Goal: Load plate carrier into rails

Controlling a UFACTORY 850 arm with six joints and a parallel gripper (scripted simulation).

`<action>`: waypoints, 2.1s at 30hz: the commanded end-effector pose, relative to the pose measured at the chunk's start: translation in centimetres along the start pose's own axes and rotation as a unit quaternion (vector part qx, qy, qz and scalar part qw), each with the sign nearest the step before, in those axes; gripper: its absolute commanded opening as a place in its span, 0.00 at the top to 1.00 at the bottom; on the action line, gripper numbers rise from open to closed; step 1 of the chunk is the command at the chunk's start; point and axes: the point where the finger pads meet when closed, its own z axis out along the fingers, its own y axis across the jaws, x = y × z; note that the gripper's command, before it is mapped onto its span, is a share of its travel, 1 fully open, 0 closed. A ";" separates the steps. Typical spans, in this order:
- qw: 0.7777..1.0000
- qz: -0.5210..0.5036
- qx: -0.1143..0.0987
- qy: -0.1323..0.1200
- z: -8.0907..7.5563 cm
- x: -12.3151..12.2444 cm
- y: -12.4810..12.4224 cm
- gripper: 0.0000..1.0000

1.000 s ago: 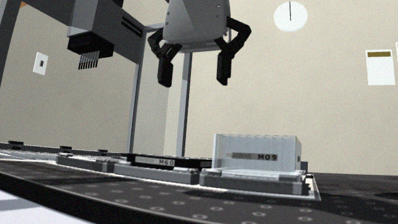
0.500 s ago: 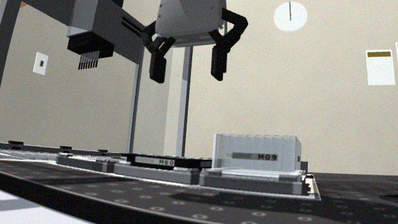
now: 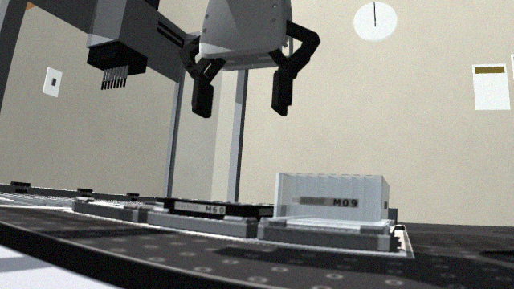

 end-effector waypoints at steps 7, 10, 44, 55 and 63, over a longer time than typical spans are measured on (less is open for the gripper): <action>1.000 0.000 -0.002 0.001 1.3 0.0 0.1 0.00; 1.000 0.000 -0.002 0.001 1.8 0.0 0.1 0.00; 1.000 0.000 -0.002 0.000 6.8 0.0 0.2 0.00; 1.000 0.000 -0.002 0.000 7.8 0.0 0.2 0.00; 1.000 0.000 -0.002 0.000 7.8 0.0 0.2 0.00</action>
